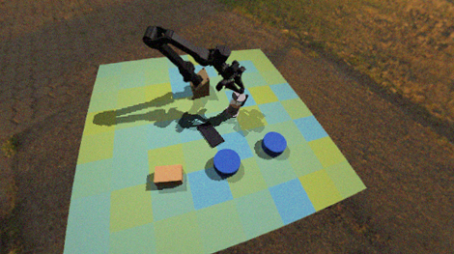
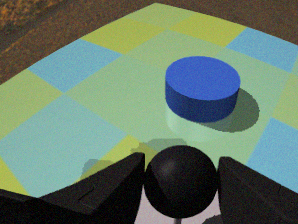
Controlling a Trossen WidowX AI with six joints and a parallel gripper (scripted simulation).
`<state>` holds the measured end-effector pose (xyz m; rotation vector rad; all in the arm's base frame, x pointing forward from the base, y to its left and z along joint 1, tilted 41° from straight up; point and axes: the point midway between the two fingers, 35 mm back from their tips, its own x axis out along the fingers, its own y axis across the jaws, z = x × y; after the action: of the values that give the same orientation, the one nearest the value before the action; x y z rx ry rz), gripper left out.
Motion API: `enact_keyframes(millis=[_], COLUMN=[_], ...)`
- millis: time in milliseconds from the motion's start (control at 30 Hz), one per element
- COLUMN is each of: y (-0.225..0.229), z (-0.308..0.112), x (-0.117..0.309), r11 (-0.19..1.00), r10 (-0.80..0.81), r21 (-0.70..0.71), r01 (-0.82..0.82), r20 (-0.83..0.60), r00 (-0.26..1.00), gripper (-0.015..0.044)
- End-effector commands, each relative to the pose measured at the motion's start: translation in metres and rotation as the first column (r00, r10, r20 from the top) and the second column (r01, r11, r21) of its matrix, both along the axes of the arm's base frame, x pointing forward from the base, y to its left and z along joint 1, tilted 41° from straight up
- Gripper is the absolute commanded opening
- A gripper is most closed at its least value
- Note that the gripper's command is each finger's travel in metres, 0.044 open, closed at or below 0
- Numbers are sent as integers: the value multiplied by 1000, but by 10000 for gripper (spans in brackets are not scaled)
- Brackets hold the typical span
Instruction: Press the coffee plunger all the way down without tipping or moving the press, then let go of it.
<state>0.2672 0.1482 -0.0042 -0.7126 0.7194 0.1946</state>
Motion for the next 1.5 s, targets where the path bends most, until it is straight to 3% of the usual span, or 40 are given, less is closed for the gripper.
enact_keyframes(millis=[0, 1467], y=[-7, 0], z=[-8, -6], x=[-2, 4], r11=[999, 1000], r10=[-8, -3], r21=[-35, -16], r01=[7, 3], r20=[-22, -9], r00=[1000, 1000], gripper=[122, 122])
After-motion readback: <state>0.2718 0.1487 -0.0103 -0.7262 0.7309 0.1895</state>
